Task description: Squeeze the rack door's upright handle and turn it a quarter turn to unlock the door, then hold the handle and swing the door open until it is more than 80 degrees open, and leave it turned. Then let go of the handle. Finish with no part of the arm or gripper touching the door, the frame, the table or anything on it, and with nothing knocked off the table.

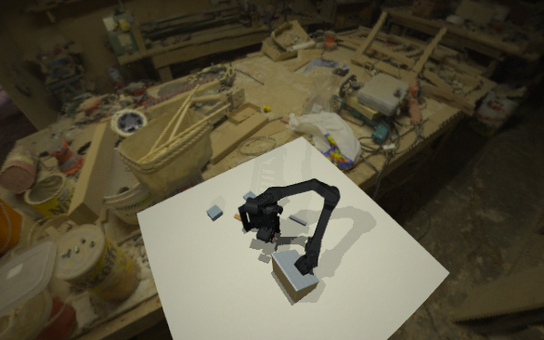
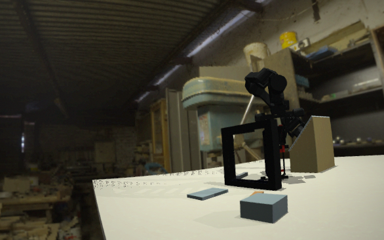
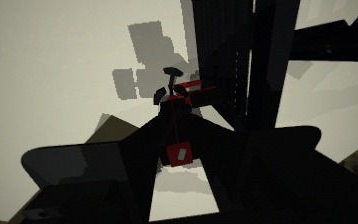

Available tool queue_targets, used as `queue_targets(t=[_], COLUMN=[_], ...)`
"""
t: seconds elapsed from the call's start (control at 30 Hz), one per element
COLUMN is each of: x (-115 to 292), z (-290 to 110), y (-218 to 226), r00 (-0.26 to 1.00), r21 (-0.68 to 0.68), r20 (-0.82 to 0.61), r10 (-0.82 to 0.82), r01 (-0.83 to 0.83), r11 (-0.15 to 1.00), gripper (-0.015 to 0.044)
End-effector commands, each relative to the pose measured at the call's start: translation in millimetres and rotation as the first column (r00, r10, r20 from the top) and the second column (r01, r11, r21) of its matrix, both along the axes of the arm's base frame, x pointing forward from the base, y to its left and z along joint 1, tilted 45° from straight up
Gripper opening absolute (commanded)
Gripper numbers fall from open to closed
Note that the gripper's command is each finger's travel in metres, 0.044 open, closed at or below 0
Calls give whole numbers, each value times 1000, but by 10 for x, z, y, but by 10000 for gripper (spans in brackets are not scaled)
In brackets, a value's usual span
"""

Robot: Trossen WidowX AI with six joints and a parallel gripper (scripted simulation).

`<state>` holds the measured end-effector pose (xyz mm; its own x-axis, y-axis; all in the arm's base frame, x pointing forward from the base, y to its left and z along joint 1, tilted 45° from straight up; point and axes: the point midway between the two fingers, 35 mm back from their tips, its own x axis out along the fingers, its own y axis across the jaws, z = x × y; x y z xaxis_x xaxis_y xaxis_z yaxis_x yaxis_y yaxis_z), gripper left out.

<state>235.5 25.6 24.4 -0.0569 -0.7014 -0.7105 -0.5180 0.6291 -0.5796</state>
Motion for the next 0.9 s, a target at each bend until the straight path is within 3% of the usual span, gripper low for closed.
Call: queue_targets(t=[0.0,0.87], x=[-19,-59], z=[-60,-457], y=[60,469], r00=[997,887], r21=[-5,33], r20=[60,331], r10=[-54,-321], r01=[54,329], r11=[999,944], gripper=[22,22])
